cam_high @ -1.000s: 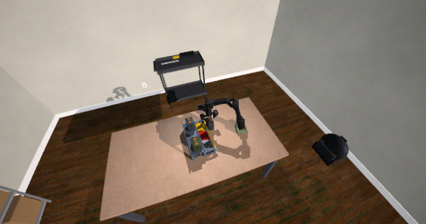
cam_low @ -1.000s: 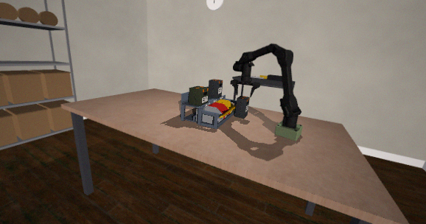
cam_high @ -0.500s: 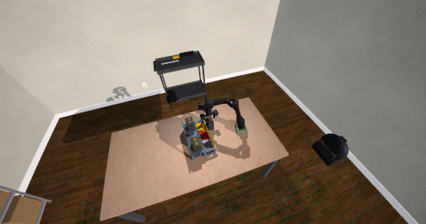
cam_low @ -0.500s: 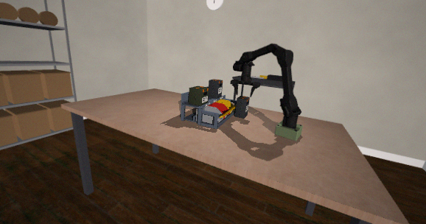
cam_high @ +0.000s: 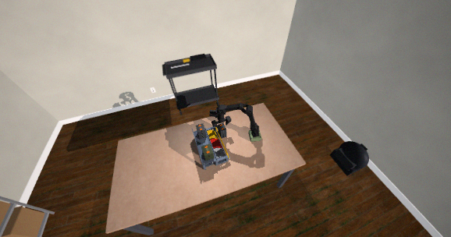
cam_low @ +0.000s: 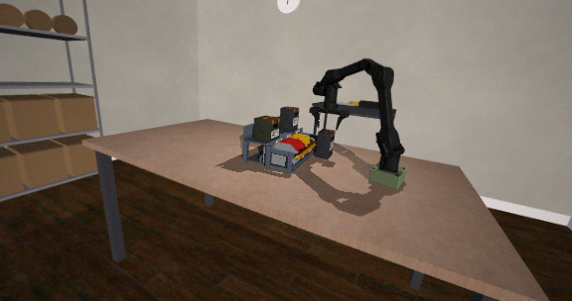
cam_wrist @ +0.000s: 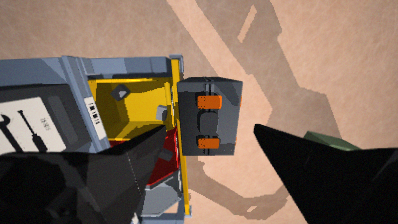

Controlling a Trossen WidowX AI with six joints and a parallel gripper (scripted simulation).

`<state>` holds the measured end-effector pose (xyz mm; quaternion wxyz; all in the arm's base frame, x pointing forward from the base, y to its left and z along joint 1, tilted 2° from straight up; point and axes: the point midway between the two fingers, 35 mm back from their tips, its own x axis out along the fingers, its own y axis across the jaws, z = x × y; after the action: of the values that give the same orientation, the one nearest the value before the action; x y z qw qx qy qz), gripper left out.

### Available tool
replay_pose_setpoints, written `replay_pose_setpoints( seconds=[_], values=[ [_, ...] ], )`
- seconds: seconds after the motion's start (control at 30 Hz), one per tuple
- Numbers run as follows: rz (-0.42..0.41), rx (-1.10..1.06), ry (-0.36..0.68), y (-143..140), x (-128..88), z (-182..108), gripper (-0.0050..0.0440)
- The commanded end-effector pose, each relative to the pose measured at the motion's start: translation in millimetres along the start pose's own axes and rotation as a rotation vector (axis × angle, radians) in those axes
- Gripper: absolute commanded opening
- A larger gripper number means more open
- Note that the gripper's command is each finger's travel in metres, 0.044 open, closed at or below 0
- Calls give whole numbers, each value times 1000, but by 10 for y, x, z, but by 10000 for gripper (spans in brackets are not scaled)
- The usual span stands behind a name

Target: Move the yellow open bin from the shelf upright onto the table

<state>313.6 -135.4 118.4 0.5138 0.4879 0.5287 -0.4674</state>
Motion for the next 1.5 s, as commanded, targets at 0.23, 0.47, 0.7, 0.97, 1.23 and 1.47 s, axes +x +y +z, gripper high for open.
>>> replay_pose_setpoints(
  seconds=[0.23,0.47,0.7,0.97,1.23,1.47],
  values=[
    [28,5,-8,18,-95,-2,440],
    [24,-1,-14,17,-84,7,425],
    [24,-1,-14,17,-84,7,425],
    [24,-1,-14,17,-84,7,440],
    [24,-1,-14,17,-84,7,440],
    [26,3,-10,15,-127,8,440]
  ],
)
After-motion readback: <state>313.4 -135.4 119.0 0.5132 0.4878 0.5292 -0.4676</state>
